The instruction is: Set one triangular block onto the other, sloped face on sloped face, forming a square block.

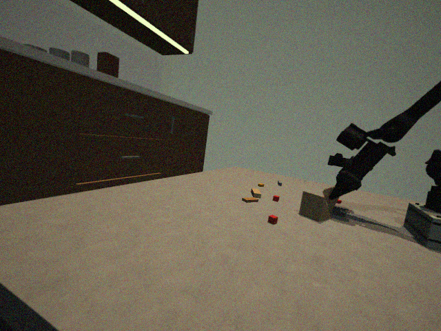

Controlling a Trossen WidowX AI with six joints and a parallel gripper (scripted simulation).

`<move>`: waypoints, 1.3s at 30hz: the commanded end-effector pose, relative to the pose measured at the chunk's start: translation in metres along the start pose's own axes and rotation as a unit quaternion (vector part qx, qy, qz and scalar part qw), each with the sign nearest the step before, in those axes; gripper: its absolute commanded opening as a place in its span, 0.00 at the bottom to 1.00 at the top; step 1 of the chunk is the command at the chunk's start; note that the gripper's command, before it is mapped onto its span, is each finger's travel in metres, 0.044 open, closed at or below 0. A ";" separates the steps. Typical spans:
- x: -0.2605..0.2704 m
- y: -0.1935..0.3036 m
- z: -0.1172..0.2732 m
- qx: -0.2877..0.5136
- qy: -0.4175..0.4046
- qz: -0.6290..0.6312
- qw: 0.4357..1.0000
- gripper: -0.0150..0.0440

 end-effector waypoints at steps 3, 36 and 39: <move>-0.003 0.018 0.004 -0.077 -0.013 0.002 0.997 0.25; -0.004 0.022 0.004 -0.090 -0.014 0.000 0.996 1.00; -0.002 0.003 0.023 -0.091 -0.014 0.000 0.996 1.00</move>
Point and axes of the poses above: the point midway between the two fingers, 35 mm back from their tips, its own z axis back along the fingers, its own x axis across the jaws, y = z × x, the point moved 6 cm from there along z, back along the fingers, and after that the axes turned 8 degrees about -z, right-handed, at the moved point
